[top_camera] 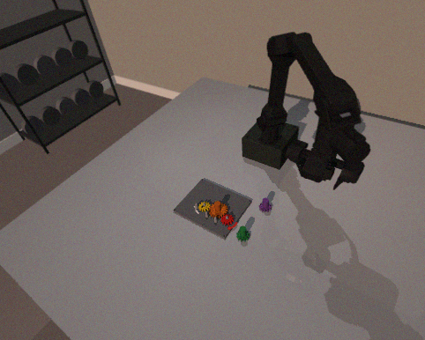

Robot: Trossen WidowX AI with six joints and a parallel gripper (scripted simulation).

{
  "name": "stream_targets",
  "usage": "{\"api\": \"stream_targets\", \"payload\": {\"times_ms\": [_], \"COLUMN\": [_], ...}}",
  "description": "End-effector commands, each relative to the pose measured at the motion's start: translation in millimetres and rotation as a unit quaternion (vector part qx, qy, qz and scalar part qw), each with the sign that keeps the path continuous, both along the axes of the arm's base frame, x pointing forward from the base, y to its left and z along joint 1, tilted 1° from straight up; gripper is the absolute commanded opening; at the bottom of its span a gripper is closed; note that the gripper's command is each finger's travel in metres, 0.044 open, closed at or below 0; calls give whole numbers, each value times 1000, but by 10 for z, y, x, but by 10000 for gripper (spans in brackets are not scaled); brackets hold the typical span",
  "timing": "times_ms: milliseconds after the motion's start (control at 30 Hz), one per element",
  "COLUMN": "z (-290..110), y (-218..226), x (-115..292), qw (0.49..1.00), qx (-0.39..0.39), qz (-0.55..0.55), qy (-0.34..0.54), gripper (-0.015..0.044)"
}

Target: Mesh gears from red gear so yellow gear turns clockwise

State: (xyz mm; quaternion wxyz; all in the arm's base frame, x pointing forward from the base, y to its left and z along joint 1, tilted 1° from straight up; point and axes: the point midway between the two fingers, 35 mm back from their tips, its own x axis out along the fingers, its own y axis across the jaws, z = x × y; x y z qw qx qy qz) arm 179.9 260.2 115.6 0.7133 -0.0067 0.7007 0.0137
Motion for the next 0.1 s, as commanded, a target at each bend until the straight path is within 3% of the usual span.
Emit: {"api": "stream_targets", "payload": {"times_ms": [0, 67], "z": [9, 9], "y": [-4, -4], "x": [-2, -2], "qw": [1000, 1000], "qx": [0, 0], "qz": [-2, -2], "qy": [0, 0], "gripper": [440, 440]}}
